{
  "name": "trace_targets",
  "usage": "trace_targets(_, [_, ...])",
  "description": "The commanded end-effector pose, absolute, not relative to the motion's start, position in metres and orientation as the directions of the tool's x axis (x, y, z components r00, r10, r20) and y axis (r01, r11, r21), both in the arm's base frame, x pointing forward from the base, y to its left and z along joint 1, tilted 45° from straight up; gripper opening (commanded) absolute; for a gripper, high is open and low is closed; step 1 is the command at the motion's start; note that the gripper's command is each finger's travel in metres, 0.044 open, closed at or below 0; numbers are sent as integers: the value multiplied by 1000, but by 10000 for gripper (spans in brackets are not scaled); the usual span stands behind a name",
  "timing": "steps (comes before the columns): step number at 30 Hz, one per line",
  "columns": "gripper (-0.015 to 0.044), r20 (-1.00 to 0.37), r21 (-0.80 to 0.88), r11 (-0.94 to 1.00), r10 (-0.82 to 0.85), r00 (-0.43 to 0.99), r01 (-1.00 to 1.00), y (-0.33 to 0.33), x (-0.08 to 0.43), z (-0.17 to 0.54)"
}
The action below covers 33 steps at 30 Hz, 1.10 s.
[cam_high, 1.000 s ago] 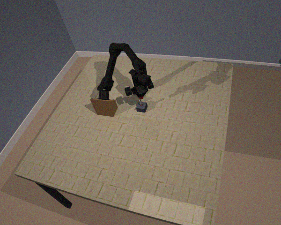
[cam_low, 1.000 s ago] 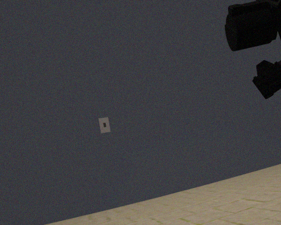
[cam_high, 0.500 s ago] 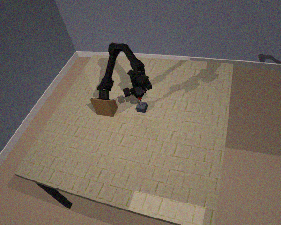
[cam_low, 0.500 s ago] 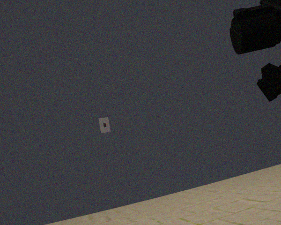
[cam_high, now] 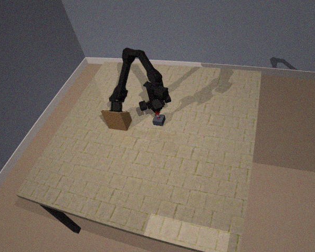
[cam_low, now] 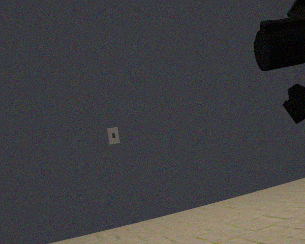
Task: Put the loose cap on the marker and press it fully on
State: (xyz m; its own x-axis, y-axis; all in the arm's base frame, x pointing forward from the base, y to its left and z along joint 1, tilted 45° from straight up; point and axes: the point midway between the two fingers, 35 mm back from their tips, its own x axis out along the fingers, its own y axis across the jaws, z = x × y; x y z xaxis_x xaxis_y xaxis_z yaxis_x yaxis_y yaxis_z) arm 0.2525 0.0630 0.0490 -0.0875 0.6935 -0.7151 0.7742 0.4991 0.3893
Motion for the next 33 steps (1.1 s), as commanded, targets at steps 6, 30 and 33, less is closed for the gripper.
trace_targets(6, [0, -711, 389, 496, 698, -90, 776, 75, 250, 38])
trace_targets(30, [236, -713, 391, 501, 696, -91, 772, 81, 248, 31])
trace_targets(33, [315, -713, 391, 501, 696, -91, 772, 81, 248, 31])
